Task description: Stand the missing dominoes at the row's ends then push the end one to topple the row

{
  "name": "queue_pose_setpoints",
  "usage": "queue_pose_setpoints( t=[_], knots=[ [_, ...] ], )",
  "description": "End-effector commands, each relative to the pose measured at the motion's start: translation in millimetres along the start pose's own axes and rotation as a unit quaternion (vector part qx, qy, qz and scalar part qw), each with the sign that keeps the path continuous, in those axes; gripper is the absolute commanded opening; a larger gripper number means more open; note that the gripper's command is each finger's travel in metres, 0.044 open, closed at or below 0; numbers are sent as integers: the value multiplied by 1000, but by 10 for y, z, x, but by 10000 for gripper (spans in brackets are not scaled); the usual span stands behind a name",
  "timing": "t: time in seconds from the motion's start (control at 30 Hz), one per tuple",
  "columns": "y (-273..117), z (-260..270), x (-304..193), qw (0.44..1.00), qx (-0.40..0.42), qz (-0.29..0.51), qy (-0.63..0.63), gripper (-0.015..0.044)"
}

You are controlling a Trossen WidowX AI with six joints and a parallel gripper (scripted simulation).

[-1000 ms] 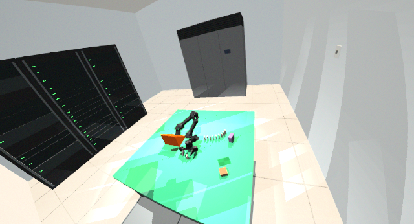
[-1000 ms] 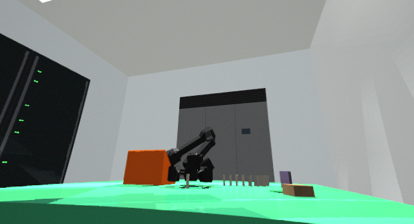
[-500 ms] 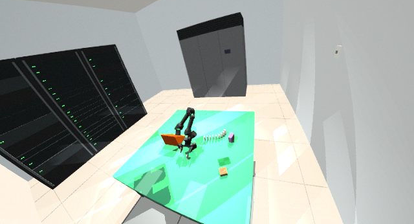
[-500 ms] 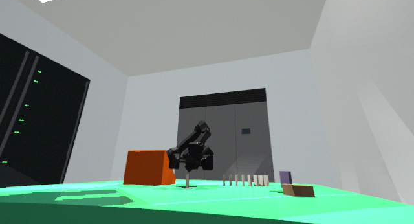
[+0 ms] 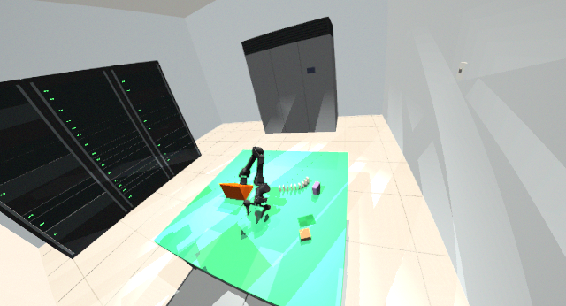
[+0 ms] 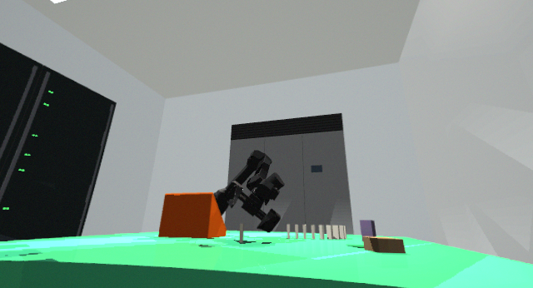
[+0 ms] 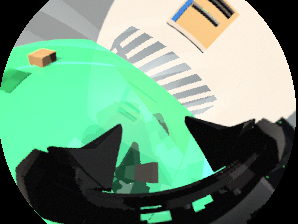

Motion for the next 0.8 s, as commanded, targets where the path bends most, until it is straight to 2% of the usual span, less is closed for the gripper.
queue_pose_setpoints(
  t=[0.0, 0.13, 0.5, 0.63, 0.77],
  knots=[
    [120, -44, 196, 945, 138, 165, -248, 440],
    [74, -86, 284, 888, 241, 207, -332, 440],
    [-155, -424, 419, 768, 439, 214, -414, 440],
    [-328, -557, 386, 733, 493, 226, -409, 440],
    [-336, -566, 387, 732, 497, 226, -409, 440]
  ],
)
Point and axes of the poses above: the point midway between the two fingers, 35 mm back from their tips, its own y axis out along the fingers, its own z axis across the jaws, x = y × z, the point moved 2 cm from there along -y, back along the fingers, and after that the axes turned 2 degrees about y, right-handed, at the moved point
